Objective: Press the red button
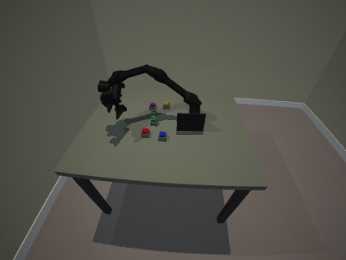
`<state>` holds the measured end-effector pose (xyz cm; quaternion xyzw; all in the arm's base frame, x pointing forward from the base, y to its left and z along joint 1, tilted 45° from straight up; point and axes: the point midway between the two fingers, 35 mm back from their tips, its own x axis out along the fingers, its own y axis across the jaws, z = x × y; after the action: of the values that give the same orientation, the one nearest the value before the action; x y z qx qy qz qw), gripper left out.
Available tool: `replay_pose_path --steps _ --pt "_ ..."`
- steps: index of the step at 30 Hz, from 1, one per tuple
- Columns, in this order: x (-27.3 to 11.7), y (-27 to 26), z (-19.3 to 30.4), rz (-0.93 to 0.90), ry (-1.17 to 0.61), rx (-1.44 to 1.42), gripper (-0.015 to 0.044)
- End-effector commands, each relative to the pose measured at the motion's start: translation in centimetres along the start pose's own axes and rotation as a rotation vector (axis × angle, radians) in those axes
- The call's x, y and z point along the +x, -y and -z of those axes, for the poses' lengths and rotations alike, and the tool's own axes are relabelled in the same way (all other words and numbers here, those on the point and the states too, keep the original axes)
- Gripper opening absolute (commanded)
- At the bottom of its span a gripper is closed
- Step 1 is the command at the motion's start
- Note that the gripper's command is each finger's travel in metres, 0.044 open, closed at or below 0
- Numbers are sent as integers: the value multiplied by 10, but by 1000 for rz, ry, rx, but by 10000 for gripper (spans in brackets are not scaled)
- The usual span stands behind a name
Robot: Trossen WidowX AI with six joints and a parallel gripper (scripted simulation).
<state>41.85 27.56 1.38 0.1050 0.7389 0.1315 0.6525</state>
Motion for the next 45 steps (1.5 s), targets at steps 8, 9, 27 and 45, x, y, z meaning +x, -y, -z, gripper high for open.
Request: replay_pose_path --steps 8,9,27,45 --pt "39 33 103 694 10 30 400" --pt "38 39 117 805 44 9 400" --pt "32 67 146 1109 201 -101 321" --pt "49 106 137 1111 203 -101 20"
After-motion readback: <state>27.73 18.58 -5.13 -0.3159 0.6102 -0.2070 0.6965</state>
